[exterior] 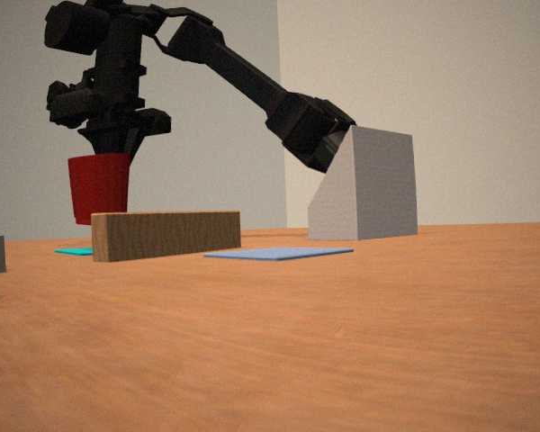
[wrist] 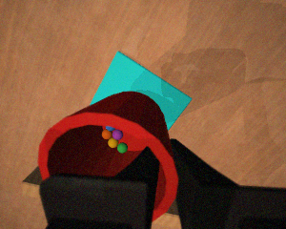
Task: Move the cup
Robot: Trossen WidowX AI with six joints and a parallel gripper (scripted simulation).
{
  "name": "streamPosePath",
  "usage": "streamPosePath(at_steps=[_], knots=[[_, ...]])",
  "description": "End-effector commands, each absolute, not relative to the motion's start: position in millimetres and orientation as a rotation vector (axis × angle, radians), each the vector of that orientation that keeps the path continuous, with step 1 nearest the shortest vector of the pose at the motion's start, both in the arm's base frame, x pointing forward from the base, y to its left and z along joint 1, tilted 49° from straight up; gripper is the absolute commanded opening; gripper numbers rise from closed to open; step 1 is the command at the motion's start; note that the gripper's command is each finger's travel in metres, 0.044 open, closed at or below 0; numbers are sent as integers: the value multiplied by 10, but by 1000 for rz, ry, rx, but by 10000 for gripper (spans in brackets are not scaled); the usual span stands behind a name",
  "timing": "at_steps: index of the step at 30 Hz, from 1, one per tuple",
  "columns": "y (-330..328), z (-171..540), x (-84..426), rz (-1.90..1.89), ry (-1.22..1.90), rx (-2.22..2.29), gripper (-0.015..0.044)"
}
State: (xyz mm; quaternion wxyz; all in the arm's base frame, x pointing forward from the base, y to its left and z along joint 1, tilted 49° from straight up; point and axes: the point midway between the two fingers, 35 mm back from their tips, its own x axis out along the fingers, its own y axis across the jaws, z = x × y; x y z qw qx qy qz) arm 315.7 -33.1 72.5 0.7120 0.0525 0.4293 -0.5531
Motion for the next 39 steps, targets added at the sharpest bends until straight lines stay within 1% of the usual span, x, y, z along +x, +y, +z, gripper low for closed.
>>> streamPosePath(at_steps=[1,14,29,34,39], knots=[[-395,685,3147,-1228,954,109,0],[-528,578,3140,-1230,952,107,0],[-504,587,3149,-1229,951,115,0],[-504,587,3149,-1229,951,115,128],[-504,587,3149,-1229,951,115,128]])
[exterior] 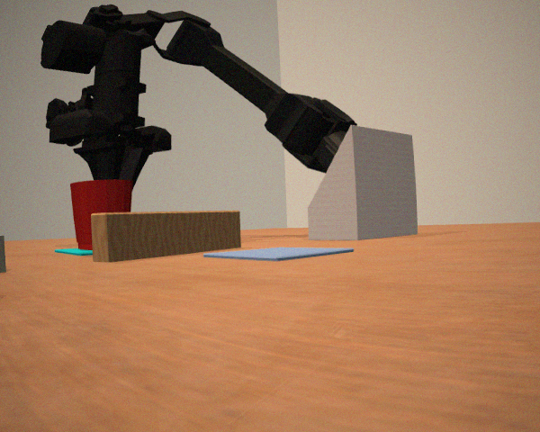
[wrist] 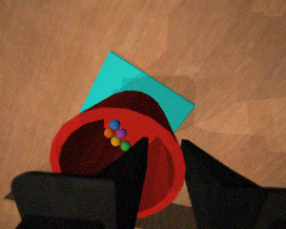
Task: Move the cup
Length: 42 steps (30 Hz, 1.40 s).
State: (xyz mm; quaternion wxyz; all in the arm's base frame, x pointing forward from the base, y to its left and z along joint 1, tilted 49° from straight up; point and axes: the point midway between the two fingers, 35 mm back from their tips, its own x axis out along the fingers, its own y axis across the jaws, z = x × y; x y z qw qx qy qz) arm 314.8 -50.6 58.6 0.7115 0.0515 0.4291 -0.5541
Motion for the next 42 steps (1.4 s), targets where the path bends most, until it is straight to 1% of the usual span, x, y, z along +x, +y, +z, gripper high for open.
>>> streamPosePath(at_steps=[1,41,42], knots=[[-502,589,3149,-1229,951,115,128],[-130,932,3141,-1229,954,109,128],[-165,901,3140,-1228,956,101,154]])
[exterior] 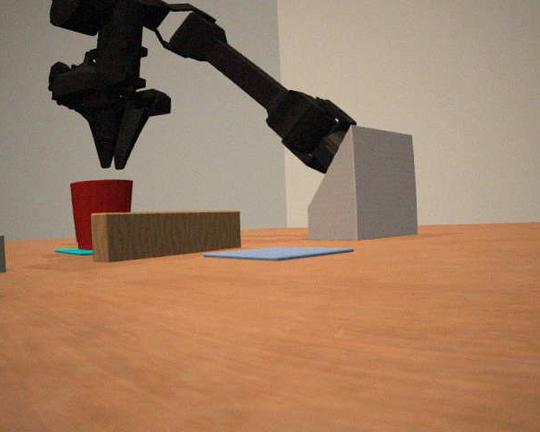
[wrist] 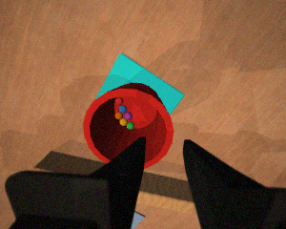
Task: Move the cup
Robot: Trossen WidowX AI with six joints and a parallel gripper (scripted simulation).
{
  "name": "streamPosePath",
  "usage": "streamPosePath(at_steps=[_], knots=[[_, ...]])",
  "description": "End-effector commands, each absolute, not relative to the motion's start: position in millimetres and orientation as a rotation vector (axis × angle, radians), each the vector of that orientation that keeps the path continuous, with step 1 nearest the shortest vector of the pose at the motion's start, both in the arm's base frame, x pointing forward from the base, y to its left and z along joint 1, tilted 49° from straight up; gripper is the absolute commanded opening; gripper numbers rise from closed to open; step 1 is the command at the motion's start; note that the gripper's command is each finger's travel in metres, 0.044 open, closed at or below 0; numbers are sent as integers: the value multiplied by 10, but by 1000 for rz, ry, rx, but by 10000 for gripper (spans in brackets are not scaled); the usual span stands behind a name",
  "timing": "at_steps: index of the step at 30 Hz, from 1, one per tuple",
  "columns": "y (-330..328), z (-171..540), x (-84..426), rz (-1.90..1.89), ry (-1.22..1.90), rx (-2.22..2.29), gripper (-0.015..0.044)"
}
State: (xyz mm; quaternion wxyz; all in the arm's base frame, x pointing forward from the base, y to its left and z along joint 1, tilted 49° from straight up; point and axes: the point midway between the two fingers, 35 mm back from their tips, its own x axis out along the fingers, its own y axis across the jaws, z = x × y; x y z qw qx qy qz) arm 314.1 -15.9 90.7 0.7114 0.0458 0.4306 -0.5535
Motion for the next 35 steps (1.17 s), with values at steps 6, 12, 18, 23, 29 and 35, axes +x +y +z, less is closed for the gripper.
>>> streamPosePath(at_steps=[6,12,18,23,29,35], knots=[[-165,901,3140,-1228,956,101,312],[-102,953,3148,-1227,956,103,440],[49,1087,3154,-1226,958,106,440],[166,1197,3156,-1226,958,108,440],[290,1332,3152,-1228,957,109,440],[263,1326,3154,-1222,954,106,440]])
